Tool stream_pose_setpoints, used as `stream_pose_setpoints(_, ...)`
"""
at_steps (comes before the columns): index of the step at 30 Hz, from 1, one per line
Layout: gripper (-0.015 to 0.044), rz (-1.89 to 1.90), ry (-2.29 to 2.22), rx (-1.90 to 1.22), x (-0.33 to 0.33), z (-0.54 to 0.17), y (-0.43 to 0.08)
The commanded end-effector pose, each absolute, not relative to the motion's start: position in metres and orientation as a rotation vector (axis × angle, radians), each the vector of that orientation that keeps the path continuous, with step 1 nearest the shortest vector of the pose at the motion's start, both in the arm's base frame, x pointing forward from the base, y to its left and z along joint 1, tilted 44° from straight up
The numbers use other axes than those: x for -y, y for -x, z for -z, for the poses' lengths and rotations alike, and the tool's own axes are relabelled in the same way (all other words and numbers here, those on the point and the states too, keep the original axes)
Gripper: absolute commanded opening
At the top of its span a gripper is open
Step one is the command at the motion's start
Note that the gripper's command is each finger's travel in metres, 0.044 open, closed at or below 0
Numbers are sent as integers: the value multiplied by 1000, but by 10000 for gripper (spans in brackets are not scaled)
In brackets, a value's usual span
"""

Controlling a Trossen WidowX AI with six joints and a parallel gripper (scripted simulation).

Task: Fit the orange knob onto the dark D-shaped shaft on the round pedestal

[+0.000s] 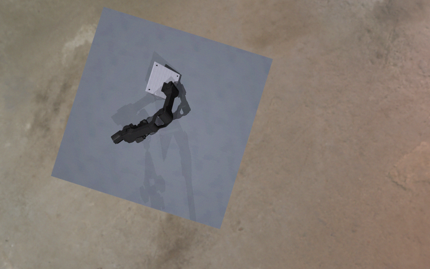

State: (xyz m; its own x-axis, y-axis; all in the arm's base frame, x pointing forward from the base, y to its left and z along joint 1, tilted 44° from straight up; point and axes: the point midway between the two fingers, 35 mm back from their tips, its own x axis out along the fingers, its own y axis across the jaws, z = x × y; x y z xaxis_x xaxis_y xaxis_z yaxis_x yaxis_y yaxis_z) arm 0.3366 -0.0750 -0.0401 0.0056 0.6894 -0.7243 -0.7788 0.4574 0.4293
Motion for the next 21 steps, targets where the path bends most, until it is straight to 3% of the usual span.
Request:
stream_pose_setpoints(1, 0, -1154, 108, -1055, 74, 40, -337)
stream_pose_setpoints(21, 0, -1159, 116, -1050, 77, 38, -336)
